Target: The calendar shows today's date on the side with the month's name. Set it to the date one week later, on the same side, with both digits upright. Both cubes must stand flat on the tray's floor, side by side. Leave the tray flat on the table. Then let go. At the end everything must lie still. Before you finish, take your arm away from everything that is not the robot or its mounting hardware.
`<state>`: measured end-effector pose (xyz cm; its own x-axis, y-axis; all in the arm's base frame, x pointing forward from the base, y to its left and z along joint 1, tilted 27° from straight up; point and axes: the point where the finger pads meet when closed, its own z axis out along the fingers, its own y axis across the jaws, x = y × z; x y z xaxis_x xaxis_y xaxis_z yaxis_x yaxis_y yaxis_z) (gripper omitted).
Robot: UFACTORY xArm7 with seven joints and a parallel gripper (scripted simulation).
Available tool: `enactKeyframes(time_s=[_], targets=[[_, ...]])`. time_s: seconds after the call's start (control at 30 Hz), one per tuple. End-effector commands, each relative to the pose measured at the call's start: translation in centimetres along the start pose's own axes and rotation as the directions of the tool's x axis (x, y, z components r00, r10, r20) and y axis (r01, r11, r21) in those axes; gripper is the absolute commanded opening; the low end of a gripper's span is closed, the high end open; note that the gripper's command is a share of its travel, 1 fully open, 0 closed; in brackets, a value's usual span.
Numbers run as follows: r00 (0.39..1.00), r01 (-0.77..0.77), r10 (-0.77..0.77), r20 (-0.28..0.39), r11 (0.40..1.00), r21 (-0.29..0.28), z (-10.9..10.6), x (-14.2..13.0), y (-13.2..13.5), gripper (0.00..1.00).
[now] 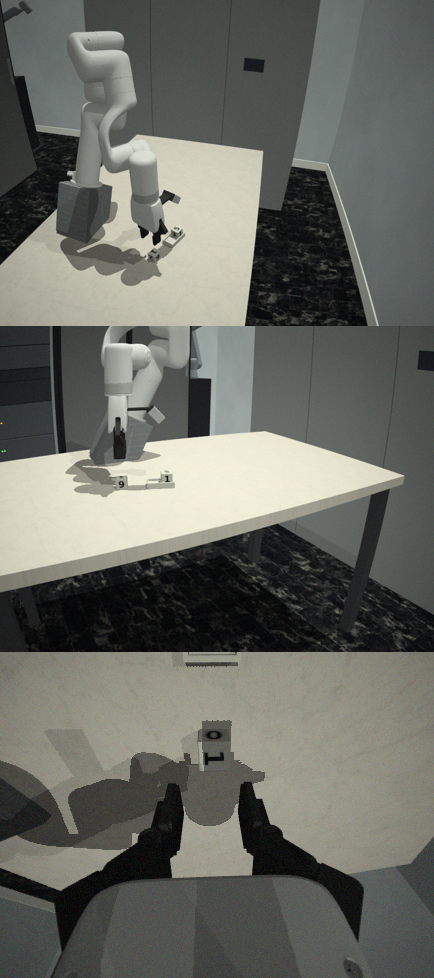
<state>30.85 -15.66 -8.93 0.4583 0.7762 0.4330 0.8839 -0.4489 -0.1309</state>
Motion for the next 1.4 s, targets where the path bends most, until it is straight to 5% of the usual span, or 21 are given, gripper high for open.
enactKeyframes(time_s=[0.0, 1.37], targets=[[1.000, 0.000, 0.000, 0.001, 1.000, -0.003, -0.1, -0.1, 0.1, 0.49], [1.000, 0.000, 0.000, -0.002, 1.000, -0.005, 4.1, 0.0, 0.4, 0.49]])
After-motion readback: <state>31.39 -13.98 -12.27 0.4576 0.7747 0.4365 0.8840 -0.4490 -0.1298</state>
